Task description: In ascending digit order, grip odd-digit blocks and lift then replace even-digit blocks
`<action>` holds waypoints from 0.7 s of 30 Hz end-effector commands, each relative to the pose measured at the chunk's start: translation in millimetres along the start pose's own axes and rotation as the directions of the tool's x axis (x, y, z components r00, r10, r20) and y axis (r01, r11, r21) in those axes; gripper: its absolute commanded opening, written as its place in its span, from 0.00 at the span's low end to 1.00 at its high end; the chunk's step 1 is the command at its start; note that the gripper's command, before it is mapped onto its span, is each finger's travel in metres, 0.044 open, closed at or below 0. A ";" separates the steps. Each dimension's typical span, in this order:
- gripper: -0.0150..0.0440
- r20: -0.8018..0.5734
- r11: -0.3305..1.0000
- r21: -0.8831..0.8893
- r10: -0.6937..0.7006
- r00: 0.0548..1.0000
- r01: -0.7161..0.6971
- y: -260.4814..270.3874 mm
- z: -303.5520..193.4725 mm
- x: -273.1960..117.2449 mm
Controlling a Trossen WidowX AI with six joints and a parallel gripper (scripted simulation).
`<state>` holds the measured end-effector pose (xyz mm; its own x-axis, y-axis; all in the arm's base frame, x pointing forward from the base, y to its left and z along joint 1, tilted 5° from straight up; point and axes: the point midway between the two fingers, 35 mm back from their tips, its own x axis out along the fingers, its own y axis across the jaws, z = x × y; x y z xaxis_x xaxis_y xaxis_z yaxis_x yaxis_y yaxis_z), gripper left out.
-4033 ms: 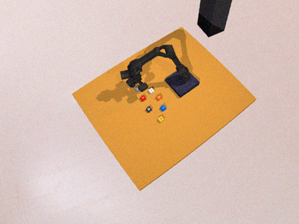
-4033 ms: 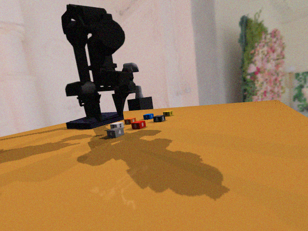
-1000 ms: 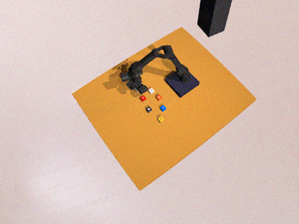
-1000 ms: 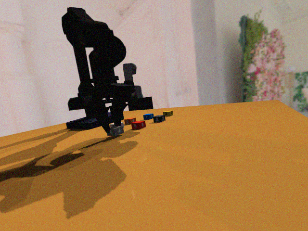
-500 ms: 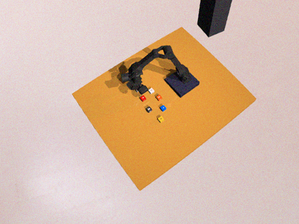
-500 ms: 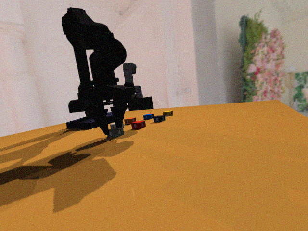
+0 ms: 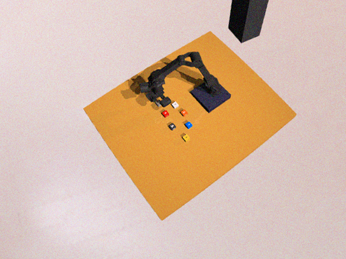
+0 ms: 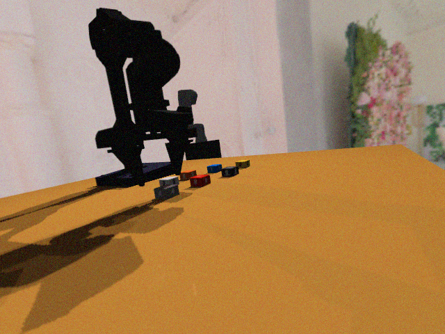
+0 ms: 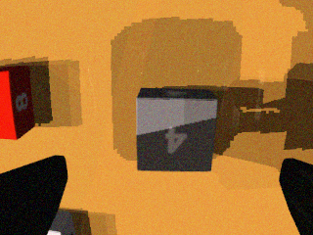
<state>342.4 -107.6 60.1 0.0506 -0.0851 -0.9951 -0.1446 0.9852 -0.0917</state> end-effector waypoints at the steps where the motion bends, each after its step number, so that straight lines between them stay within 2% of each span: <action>1: 0.93 0.007 1.000 0.000 0.000 1.000 0.000 0.3 1.1 -12.7; 2: 0.93 0.007 1.000 0.000 0.000 1.000 0.000 0.3 1.1 -12.7; 4: 0.84 0.007 1.000 0.000 0.000 1.000 0.000 -0.3 2.3 -23.3; 9: 0.62 0.007 1.000 0.000 0.001 1.000 -0.001 0.1 1.1 -91.0; 13: 0.46 0.007 1.000 0.000 0.001 1.000 -0.001 0.2 0.7 -93.7; 21: 0.46 0.007 1.000 0.000 0.001 1.000 -0.001 0.2 0.7 -93.7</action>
<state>338.3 -99.9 151.0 0.0563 -0.0850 -0.9948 -0.1480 0.9846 -0.0926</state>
